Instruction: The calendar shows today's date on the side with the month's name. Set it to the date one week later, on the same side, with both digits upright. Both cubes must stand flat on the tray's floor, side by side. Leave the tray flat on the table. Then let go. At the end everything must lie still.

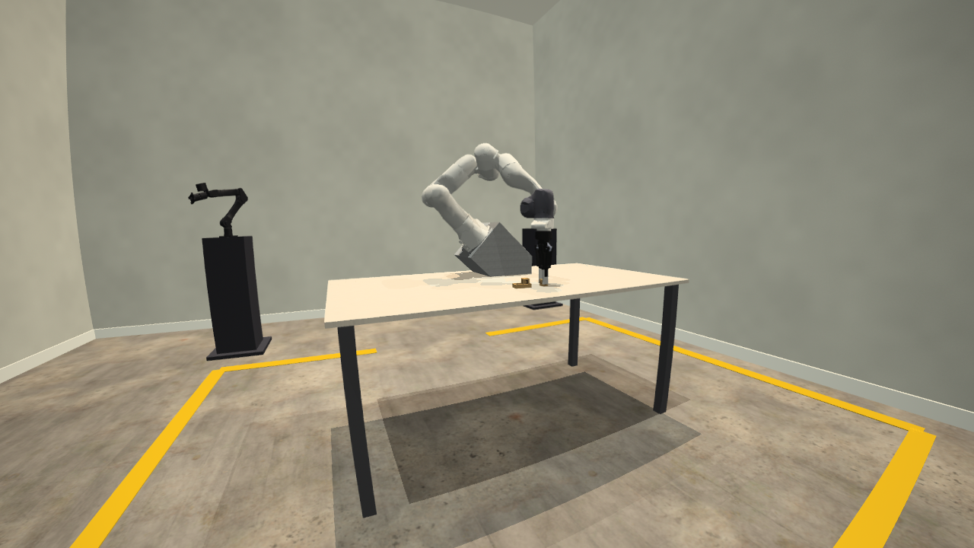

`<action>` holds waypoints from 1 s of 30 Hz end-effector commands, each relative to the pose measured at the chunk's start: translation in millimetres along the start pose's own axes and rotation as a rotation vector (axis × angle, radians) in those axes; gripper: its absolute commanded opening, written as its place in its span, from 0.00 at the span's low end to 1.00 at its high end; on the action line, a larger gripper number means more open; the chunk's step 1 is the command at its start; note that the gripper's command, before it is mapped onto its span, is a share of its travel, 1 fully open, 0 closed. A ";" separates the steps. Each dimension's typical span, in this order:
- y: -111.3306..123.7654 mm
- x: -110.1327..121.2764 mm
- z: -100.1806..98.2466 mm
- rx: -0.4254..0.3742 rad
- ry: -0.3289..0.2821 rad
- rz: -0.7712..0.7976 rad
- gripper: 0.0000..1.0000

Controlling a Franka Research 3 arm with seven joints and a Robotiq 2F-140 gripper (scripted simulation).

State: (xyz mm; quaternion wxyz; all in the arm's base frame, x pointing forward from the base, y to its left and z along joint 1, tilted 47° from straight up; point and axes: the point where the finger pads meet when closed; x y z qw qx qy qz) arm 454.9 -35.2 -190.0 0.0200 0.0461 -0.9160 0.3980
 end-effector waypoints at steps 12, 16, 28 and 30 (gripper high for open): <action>0.9 -0.5 0.4 -0.001 -0.002 -0.006 0.16; 0.9 -0.5 0.4 -0.001 -0.002 -0.006 0.16; 0.9 -0.4 -47.1 -0.001 -0.002 -0.006 0.16; 0.8 -0.4 -62.8 -0.001 -0.002 -0.006 0.16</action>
Point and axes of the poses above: the point where the finger pads meet when closed, its own z axis out along the fingers, its own x axis across the jaws, y = z × x, and after that the axes turned 12 degrees about -z, right-handed
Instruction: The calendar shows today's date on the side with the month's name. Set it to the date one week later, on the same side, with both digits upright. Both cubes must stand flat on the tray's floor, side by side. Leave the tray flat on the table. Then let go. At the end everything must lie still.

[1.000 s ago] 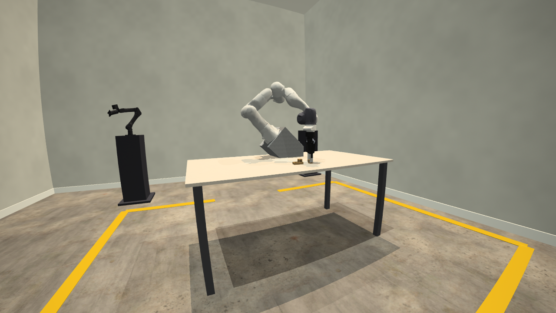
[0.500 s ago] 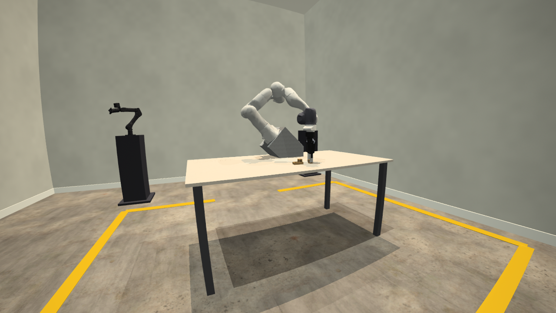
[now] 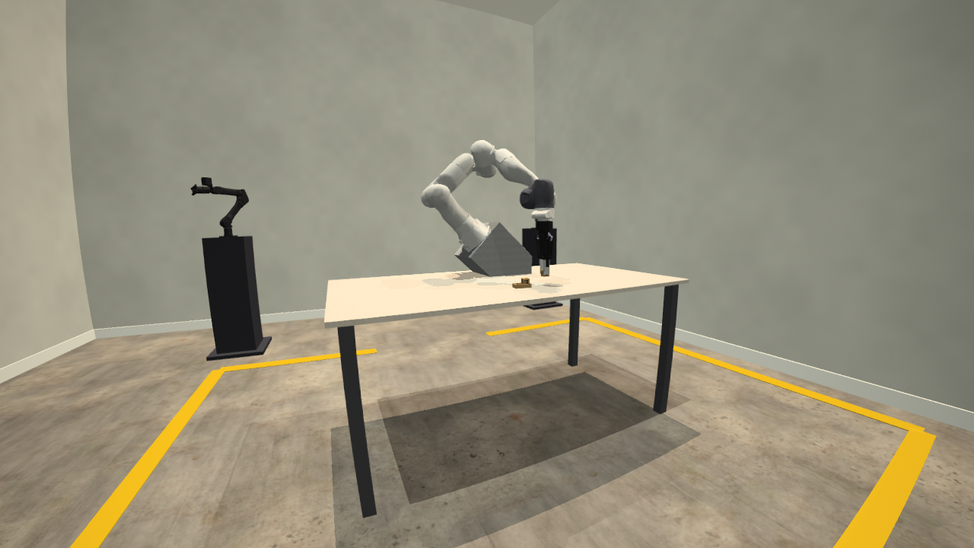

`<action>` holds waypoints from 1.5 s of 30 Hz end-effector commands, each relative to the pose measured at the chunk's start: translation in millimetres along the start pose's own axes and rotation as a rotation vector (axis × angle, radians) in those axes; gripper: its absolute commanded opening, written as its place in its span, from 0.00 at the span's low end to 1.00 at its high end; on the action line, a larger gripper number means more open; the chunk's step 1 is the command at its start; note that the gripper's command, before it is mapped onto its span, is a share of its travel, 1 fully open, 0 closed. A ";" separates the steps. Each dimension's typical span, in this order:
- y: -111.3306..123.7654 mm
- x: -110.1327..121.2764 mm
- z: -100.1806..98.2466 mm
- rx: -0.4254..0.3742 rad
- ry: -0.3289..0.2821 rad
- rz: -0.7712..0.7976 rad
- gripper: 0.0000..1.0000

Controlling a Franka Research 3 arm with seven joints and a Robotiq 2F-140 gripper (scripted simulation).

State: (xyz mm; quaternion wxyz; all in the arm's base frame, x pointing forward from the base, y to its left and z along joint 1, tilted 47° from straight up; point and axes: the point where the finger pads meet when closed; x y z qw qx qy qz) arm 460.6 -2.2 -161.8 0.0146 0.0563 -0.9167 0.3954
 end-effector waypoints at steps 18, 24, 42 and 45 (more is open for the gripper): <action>-0.2 4.5 -56.3 0.003 0.016 0.009 0.16; -48.6 11.7 -62.8 0.005 0.012 0.020 0.16; -117.8 35.9 -66.0 0.001 0.020 0.034 0.16; -117.8 35.9 -65.2 0.002 0.019 0.034 0.16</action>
Point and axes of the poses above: the point where the finger pads meet when closed, its own z axis out along the fingers, its own x axis across the jaws, y = z × x, and after that the axes turned 12 degrees about -z, right-handed
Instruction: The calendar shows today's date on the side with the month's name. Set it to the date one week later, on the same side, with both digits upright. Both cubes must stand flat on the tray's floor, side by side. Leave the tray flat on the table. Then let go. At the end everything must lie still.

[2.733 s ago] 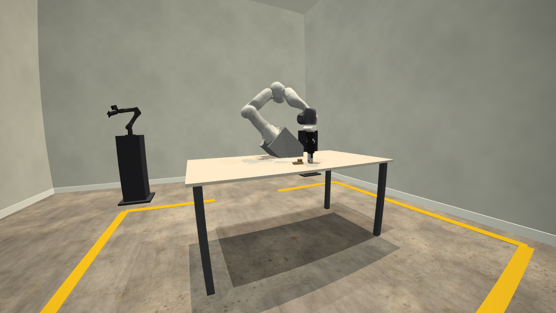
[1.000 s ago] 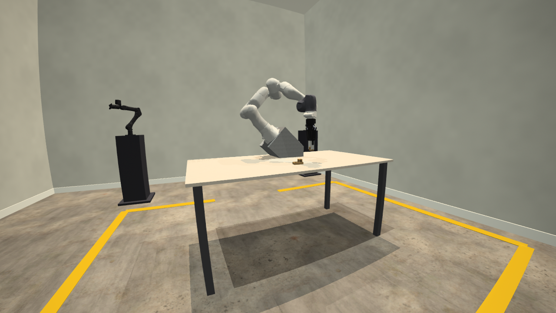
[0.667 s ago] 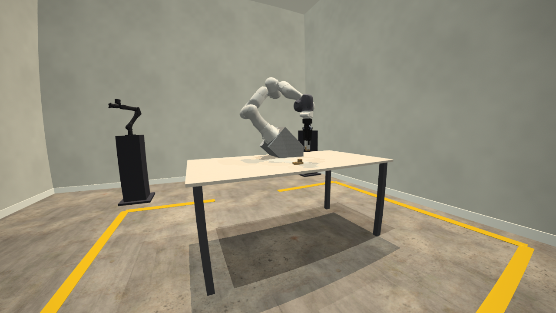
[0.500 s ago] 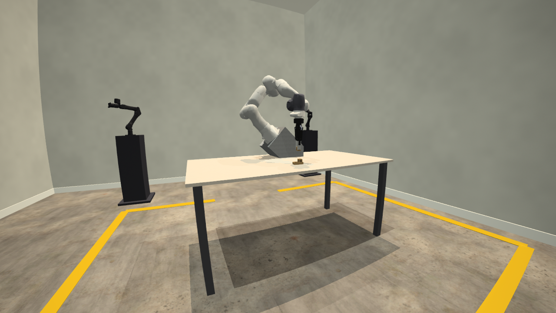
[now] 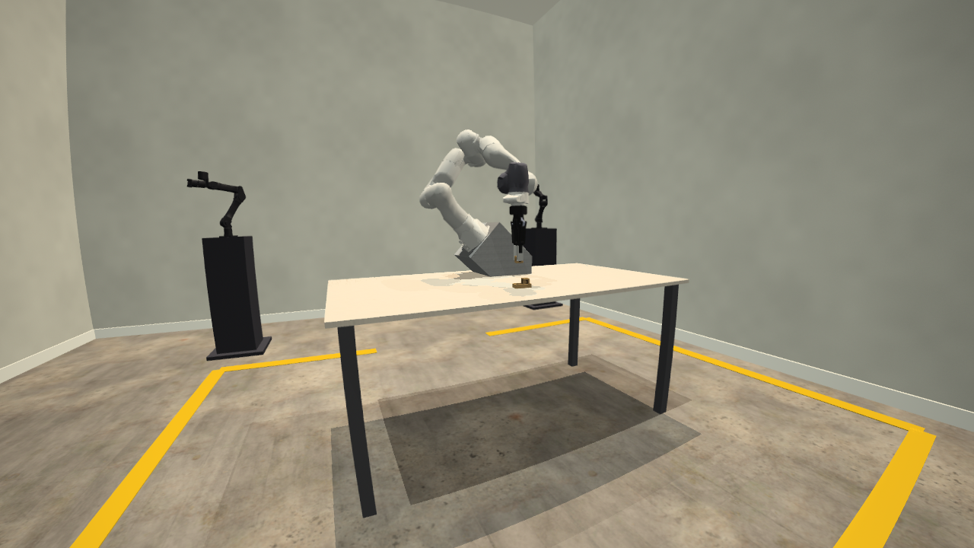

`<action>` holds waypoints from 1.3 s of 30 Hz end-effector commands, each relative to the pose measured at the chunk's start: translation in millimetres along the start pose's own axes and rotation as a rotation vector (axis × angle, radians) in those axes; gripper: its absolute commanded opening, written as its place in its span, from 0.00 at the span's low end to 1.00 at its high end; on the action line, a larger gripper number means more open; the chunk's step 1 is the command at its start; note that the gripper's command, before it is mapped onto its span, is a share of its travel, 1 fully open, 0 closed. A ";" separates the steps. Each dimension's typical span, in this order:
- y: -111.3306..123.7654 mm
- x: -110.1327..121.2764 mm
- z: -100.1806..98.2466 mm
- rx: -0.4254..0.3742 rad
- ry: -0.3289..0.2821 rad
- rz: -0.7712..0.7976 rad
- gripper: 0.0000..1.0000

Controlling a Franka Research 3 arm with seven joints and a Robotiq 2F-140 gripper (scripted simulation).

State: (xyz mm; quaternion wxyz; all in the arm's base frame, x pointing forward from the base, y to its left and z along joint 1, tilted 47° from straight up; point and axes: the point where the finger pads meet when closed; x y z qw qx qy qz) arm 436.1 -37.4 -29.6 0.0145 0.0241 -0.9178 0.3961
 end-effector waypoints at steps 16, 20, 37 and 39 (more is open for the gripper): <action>-2.0 -2.7 32.9 0.004 -0.009 -0.025 0.16; -2.4 -3.4 45.7 0.004 -0.009 -0.025 0.16; -3.0 -4.2 63.9 0.004 -0.009 -0.025 0.16; -3.0 -4.2 63.9 0.004 -0.009 -0.025 0.16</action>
Point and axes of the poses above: the point where the finger pads meet when closed, its own z axis out along the fingers, its own x axis across the jaws, y = z × x, and after that the axes turned 12 degrees about -z, right-handed
